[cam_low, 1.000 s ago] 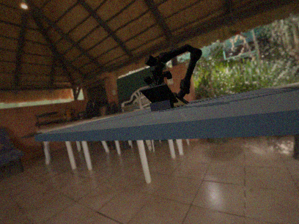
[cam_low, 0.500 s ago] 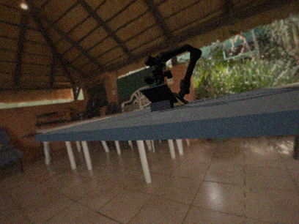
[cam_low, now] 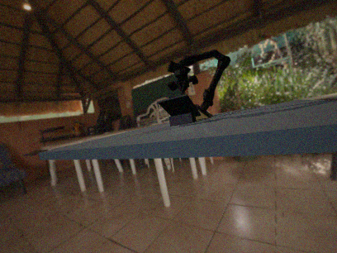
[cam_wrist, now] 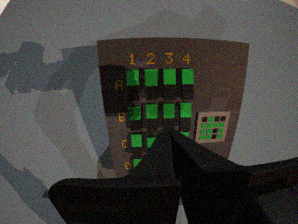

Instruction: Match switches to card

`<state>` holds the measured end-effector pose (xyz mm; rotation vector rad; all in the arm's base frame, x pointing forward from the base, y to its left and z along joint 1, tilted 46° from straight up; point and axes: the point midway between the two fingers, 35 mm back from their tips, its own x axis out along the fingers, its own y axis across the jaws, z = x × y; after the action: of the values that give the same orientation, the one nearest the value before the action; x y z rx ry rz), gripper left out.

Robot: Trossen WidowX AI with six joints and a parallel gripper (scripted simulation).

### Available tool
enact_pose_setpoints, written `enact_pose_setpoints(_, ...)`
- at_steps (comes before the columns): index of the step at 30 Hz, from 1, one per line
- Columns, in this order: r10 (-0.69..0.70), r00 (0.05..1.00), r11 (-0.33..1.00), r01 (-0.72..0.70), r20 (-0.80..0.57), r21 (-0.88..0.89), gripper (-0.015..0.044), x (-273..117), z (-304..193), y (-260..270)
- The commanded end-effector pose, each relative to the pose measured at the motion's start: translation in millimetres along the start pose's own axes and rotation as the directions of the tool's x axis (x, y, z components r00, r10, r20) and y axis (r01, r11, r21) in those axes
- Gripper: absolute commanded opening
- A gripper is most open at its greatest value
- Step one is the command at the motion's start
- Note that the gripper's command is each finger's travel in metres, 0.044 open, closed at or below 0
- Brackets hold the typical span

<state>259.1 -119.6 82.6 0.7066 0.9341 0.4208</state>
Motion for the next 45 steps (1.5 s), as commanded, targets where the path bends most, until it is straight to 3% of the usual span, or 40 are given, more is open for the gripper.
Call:
enact_pose_setpoints(1, 0.002, 1.0, 1.0, -0.002, -0.006, 0.004, 0.0, 1, -26, 8)
enact_pose_setpoints(6, 0.001, 1.0, 1.0, -0.001, -0.004, 0.004, 0.0, 3, -26, 8)
enact_pose_setpoints(11, 0.003, 1.0, 1.0, -0.003, 0.022, 0.003, 0.0, 36, -27, 8)
enact_pose_setpoints(45, 0.004, 1.0, 1.0, -0.004, 0.023, 0.002, 0.0, 60, -27, 9)
